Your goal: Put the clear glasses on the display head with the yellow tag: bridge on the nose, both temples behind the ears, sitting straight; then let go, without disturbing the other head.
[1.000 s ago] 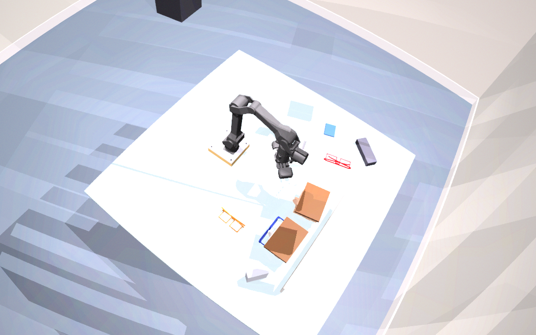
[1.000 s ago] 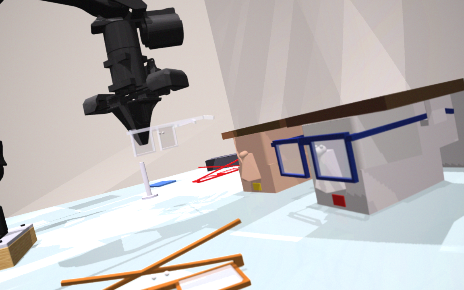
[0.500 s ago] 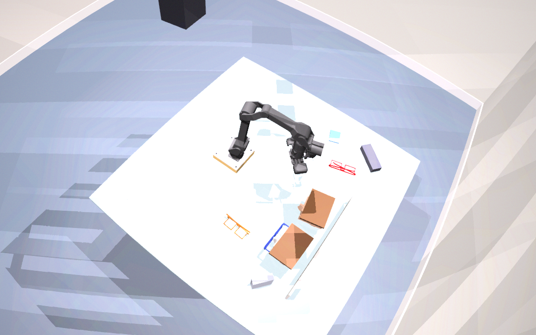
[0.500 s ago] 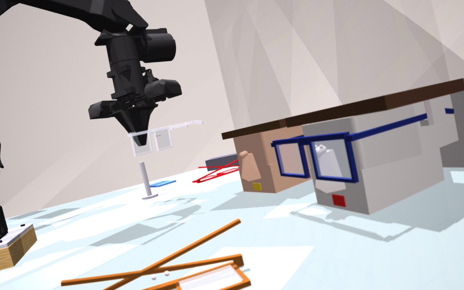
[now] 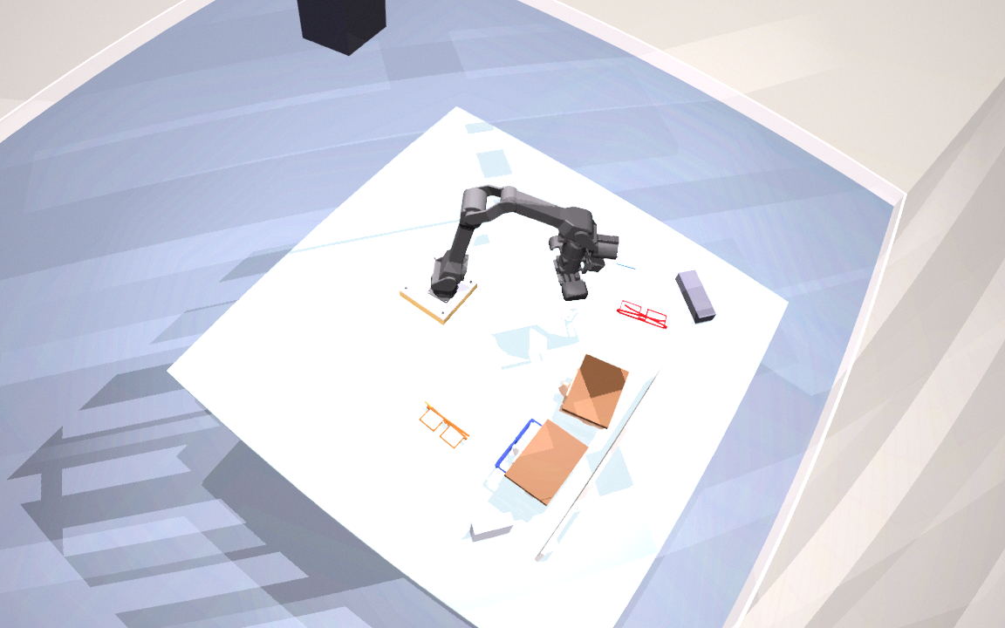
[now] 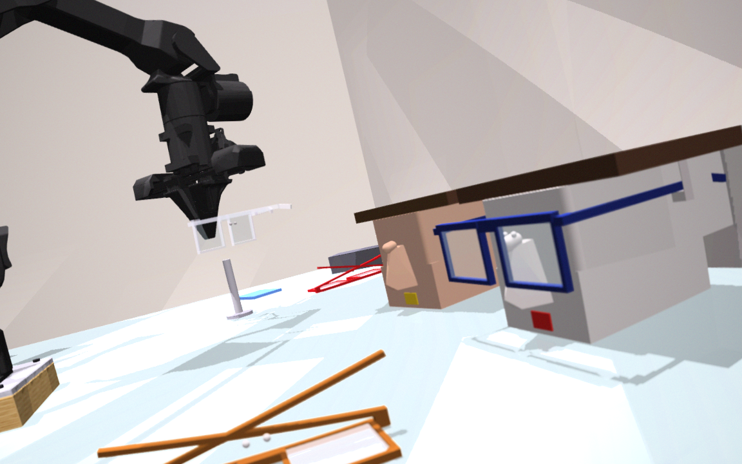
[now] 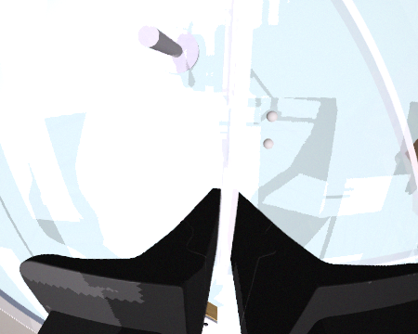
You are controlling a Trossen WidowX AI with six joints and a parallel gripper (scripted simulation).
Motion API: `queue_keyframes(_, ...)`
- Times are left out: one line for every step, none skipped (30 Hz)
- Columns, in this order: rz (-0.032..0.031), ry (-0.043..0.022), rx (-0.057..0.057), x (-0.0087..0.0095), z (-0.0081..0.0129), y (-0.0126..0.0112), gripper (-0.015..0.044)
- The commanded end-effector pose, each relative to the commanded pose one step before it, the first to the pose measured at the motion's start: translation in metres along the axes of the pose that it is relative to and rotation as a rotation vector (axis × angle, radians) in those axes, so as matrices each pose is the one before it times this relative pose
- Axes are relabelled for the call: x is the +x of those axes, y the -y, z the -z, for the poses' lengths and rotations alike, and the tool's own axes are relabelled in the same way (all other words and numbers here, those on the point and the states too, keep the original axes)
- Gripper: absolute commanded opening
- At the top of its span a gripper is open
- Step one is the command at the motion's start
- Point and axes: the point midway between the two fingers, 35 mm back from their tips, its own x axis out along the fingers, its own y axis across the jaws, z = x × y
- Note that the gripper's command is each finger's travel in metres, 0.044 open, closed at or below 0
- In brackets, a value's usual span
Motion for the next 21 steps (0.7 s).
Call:
queue_keyframes(0.00285, 0.00330, 0.0012, -0.00121, -0.01030, -0.01948, 0.0000)
queue_keyframes(-0.00047, 0.00020, 0.0000, 0.00004, -0.00208, -0.00529, 0.0000)
queue_keyframes(-0.00048, 0.00019, 0.0000, 0.00004, -0.00199, -0.00535, 0.0000)
queue_keyframes(-0.00049, 0.00019, 0.0000, 0.00005, -0.00190, -0.00540, 0.0000)
queue_keyframes(-0.00050, 0.00018, 0.0000, 0.00005, -0.00181, -0.00545, 0.0000)
queue_keyframes(-0.00050, 0.00017, 0.0000, 0.00005, -0.00172, -0.00550, 0.0000)
queue_keyframes(-0.00051, 0.00017, 0.0000, 0.00006, -0.00162, -0.00555, 0.0000)
queue_keyframes(-0.00052, 0.00016, 0.0000, 0.00006, -0.00152, -0.00560, 0.0000)
queue_keyframes(-0.00052, 0.00015, 0.0000, 0.00007, -0.00143, -0.00564, 0.0000)
queue_keyframes(-0.00053, 0.00014, 0.0000, 0.00007, -0.00133, -0.00569, 0.0000)
queue_keyframes(-0.00054, 0.00013, 0.0000, 0.00008, -0.00123, -0.00573, 0.0000)
queue_keyframes(-0.00045, 0.00010, 0.0000, 0.00007, -0.00094, -0.00477, 0.0000)
queue_keyframes(-0.00027, 0.00006, 0.0000, 0.00004, -0.00053, -0.00289, 0.0000)
queue_keyframes(-0.00009, 0.00002, 0.0000, 0.00001, -0.00017, -0.00097, 0.0000)
queue_keyframes(0.00000, 0.00000, 0.0000, 0.00000, 0.00000, 0.00000, 0.0000)
queue_keyframes(0.00000, 0.00000, 0.0000, 0.00000, 0.00000, 0.00000, 0.0000)
queue_keyframes(0.00000, 0.00000, 0.0000, 0.00000, 0.00000, 0.00000, 0.0000)
queue_keyframes(0.00000, 0.00001, 0.0000, 0.00075, -0.00008, 0.00000, 0.0000)
queue_keyframes(0.00000, 0.00001, 0.0000, 0.00154, -0.00016, 0.00000, 0.0000)
queue_keyframes(0.00000, 0.00002, 0.0000, 0.00217, -0.00021, 0.00000, 0.0000)
queue_keyframes(0.00000, 0.00002, 0.0000, 0.00283, -0.00025, 0.00000, 0.0000)
